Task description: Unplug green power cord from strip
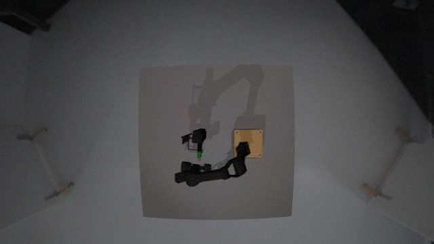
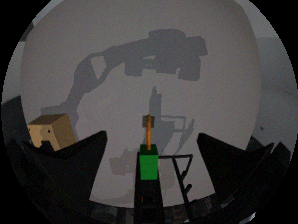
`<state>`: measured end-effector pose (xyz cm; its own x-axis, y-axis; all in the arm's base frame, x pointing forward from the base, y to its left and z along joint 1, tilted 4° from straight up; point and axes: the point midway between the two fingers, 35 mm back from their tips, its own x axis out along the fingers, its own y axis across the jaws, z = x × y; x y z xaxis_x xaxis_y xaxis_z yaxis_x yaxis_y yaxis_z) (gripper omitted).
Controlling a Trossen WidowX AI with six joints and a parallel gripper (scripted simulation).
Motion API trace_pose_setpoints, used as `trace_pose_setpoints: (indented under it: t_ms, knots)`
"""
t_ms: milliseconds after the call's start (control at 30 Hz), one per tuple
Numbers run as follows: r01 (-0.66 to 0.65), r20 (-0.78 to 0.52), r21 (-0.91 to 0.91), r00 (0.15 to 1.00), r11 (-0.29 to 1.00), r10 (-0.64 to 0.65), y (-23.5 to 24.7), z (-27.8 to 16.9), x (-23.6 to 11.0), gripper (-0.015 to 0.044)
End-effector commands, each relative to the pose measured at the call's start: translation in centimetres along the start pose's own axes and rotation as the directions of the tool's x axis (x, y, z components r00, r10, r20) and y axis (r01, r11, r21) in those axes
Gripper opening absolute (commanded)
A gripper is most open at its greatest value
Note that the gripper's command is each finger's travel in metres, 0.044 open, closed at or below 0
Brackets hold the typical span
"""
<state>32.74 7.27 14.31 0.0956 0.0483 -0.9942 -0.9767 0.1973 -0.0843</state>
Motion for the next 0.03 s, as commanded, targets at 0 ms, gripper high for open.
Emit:
trace_pose_setpoints:
  t_ms: [0]
  knots:
    - [-0.001,-0.004,0.004,1.000,1.000,0.001,0.02,-0.05,0.01,0.0440]
